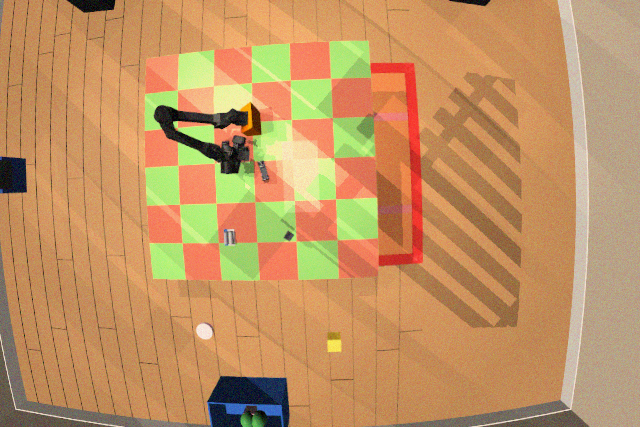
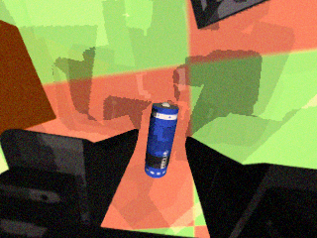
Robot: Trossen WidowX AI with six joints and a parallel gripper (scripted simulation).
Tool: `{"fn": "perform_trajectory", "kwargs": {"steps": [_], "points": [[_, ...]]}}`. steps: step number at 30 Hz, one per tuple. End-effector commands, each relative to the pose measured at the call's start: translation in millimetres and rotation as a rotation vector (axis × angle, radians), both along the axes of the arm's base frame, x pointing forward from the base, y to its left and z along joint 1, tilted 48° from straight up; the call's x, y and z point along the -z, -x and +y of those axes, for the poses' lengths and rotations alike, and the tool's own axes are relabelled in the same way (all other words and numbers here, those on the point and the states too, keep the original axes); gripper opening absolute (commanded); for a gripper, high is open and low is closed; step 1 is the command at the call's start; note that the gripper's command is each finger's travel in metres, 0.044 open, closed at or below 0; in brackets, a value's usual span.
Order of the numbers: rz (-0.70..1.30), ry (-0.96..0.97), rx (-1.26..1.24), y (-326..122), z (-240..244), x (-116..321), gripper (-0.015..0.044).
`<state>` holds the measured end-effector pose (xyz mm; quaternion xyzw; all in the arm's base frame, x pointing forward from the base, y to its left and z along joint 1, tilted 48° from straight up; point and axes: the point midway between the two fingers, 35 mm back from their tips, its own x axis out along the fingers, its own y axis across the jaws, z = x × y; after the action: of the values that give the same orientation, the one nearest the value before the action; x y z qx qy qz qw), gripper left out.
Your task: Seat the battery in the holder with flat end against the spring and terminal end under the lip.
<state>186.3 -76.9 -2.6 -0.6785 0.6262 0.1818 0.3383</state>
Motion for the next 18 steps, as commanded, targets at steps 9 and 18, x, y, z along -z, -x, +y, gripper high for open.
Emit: {"fn": "perform_trajectory", "kwargs": {"steps": [9, 18], "points": [[0.006, 0.006, -0.002, 2, -2, 2, 0.0080], [0.007, -0.001, -0.003, 3, 13, -9, 0.0080]]}}
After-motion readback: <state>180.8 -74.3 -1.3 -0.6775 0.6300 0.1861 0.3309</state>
